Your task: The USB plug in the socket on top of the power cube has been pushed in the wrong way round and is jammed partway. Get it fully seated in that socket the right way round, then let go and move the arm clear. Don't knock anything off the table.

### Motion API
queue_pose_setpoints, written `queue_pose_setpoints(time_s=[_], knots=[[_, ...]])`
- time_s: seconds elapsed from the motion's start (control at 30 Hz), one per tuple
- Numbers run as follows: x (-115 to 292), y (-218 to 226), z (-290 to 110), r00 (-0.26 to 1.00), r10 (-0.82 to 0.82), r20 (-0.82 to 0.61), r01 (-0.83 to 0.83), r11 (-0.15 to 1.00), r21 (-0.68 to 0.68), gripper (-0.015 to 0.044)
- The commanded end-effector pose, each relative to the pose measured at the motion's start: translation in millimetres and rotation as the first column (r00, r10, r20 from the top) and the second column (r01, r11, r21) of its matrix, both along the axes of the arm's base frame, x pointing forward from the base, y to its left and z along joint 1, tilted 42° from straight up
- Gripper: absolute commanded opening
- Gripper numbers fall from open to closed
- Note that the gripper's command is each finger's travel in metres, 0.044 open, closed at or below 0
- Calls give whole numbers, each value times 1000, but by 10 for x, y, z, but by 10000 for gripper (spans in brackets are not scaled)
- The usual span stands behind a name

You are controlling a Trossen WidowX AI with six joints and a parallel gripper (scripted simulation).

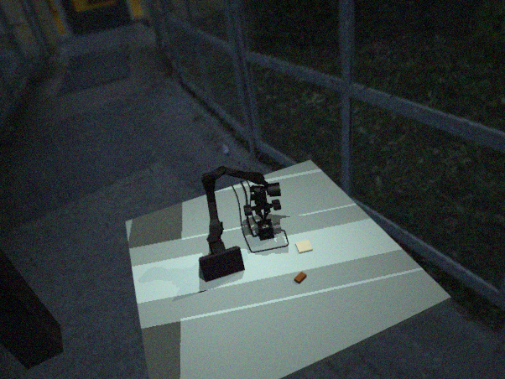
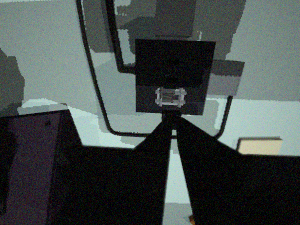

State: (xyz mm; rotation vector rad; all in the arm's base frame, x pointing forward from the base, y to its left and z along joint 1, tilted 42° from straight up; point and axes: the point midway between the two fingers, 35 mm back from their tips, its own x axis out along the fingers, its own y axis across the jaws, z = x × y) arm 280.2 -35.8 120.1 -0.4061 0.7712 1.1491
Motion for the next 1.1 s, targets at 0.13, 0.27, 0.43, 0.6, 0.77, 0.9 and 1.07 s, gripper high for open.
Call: queue_pose_setpoints(time_s=[0.13,0.27,0.43,0.6,0.77,0.9,1.07], knots=[[9,11,-4,1000,-4,3,4,1000,10,0],[11,15,-6,1000,-4,4,4,1000,12,0],[14,21,-9,1000,-5,6,5,1000,16,0],[17,26,-11,1000,-5,8,5,1000,20,0],[19,32,-13,1000,-6,9,5,1000,24,0],[21,36,-15,1000,-6,10,6,1000,27,0],[24,42,-18,1000,-7,12,6,1000,30,0]])
